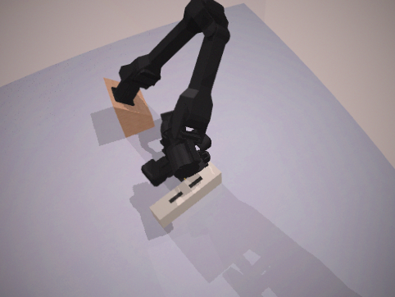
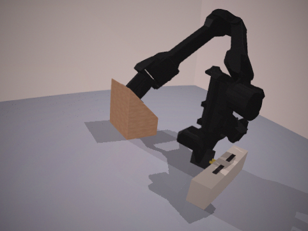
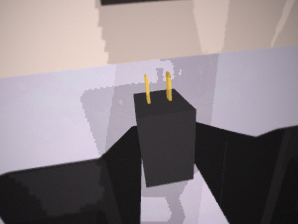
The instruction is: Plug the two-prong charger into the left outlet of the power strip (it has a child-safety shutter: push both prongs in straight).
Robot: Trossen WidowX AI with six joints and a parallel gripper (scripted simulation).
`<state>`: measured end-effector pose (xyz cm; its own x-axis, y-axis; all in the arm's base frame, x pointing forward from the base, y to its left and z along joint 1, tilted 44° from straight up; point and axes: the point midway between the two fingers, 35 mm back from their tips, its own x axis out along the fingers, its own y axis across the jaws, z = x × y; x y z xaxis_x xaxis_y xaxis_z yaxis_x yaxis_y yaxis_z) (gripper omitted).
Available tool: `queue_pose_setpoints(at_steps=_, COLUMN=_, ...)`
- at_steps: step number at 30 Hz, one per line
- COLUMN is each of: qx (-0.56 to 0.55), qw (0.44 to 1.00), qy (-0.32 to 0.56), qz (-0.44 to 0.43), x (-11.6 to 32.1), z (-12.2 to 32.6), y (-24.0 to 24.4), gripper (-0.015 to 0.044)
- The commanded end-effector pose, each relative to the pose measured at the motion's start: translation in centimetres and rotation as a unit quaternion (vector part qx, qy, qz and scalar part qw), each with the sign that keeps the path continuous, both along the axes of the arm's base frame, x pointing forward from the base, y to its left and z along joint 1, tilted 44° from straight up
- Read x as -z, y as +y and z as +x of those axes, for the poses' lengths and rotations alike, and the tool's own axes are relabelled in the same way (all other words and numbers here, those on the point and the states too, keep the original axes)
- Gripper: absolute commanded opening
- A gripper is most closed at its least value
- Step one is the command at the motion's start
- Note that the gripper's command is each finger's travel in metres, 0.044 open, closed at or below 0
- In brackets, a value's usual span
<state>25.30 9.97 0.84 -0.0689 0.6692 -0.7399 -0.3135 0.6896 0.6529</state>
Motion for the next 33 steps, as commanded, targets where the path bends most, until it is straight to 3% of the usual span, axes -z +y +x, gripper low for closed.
queue_pose_setpoints(at_steps=1, qx=0.002, qw=1.000, qy=0.002, qz=0.002, x=-0.09, z=0.09, y=0.08, gripper=0.0000)
queue_pose_setpoints(at_steps=33, qx=0.002, qw=1.000, qy=0.002, qz=0.002, x=-0.28, z=0.78, y=0.27, gripper=0.0000)
